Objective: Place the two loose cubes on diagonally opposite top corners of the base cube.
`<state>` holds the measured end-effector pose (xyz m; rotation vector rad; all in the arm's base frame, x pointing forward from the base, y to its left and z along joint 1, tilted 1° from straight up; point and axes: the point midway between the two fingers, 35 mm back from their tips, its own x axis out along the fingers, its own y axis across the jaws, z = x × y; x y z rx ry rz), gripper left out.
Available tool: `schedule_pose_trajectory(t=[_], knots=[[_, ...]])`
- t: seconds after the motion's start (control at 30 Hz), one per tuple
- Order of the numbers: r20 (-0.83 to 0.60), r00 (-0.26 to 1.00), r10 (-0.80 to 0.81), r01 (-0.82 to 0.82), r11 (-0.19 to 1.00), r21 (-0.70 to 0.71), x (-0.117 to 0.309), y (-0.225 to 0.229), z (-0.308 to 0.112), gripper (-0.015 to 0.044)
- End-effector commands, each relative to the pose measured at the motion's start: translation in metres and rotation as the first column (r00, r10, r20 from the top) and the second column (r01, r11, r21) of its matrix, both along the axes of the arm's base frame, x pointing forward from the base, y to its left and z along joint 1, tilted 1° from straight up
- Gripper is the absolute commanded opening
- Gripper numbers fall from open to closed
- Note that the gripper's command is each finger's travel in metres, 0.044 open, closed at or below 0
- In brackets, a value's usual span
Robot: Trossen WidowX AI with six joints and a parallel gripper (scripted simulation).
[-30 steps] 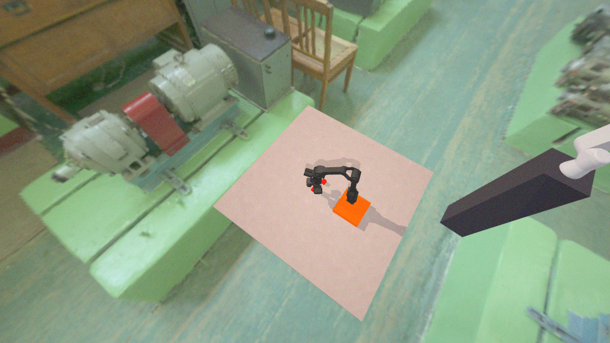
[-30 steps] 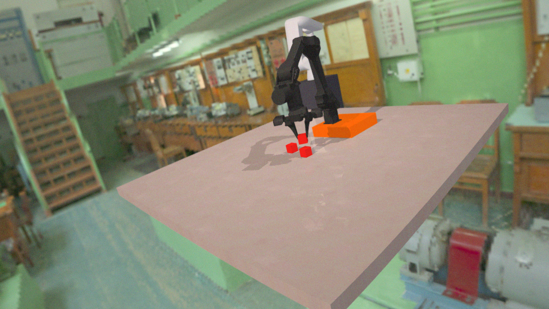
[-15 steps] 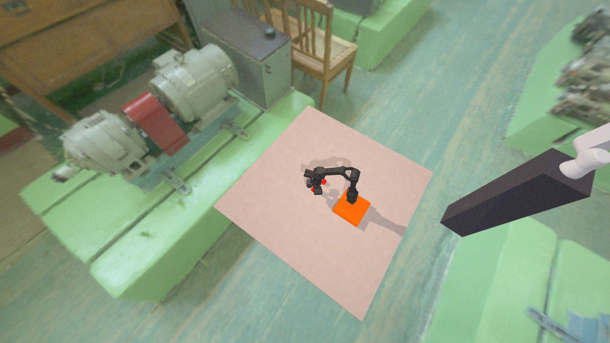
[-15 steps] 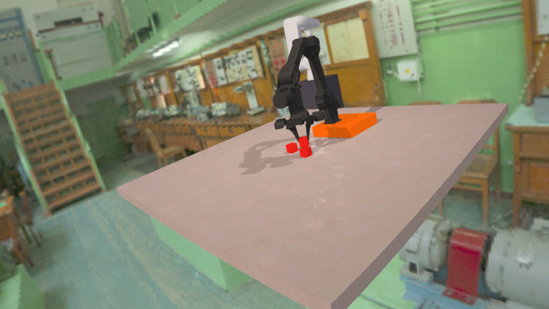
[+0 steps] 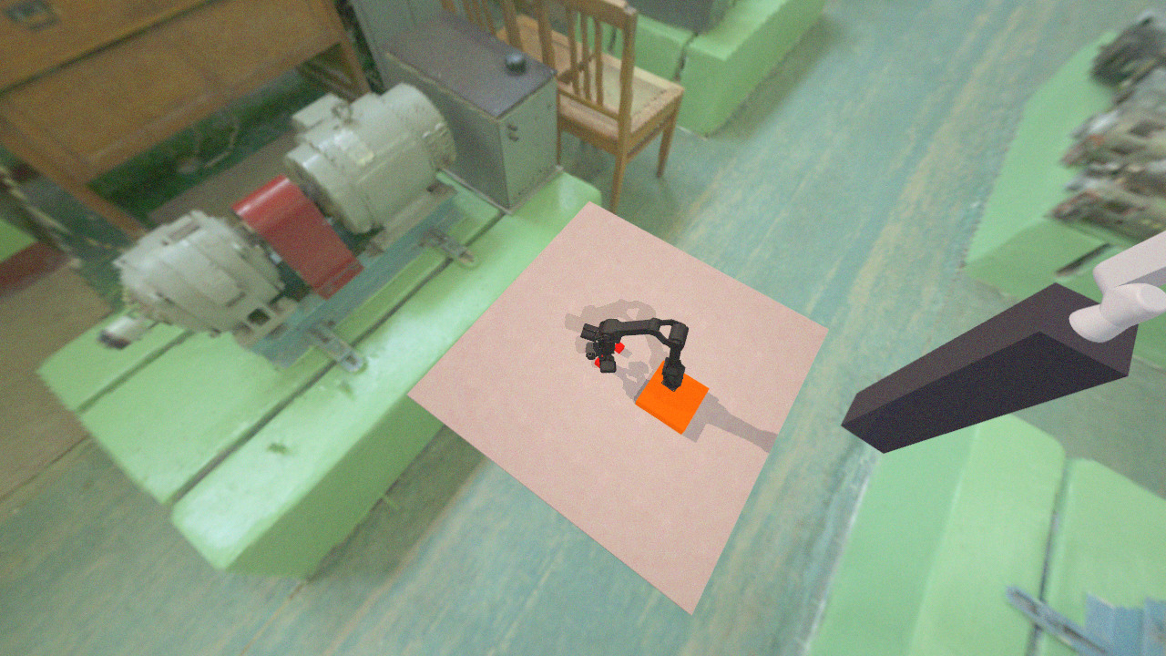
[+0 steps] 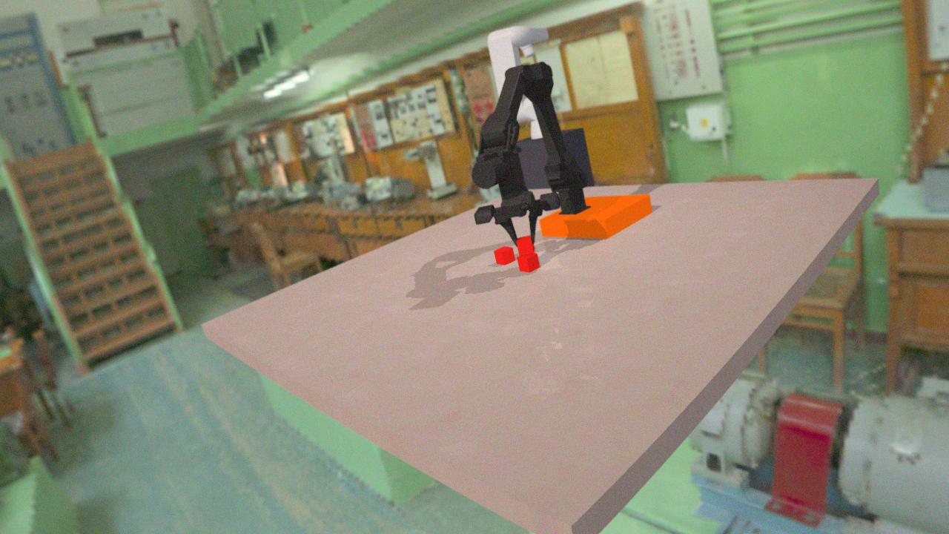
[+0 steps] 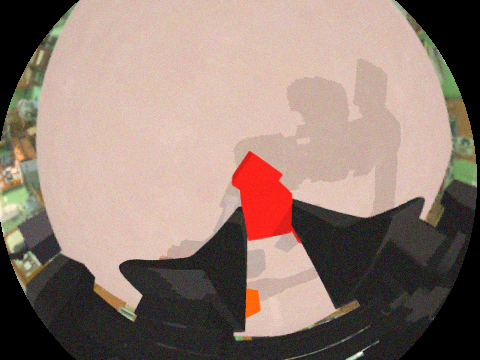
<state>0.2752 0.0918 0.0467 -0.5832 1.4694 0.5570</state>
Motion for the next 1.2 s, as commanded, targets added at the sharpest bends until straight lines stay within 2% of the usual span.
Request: schedule_pose_trajectory(t=[0.0, 0.13, 1.07, 1.13, 1.17], knots=[[0.001, 1.0, 0.002, -0.002, 1.0, -0.002, 0.0, 0.0, 0.0, 0.0105], [0.001, 1.0, 0.002, -0.002, 1.0, -0.002, 0.0, 0.0, 0.0, 0.0205], [0.0, 1.0, 0.0, 0.0, 1.0, 0.0, -0.001, 0.0, 0.03, 0.0205], [-0.004, 1.0, 0.026, -0.026, 1.0, -0.002, -0.002, -0.003, 0.029, 0.0258], [-0.004, 0.998, 0.056, -0.056, 0.998, -0.003, -0.001, -0.007, 0.031, 0.0265]])
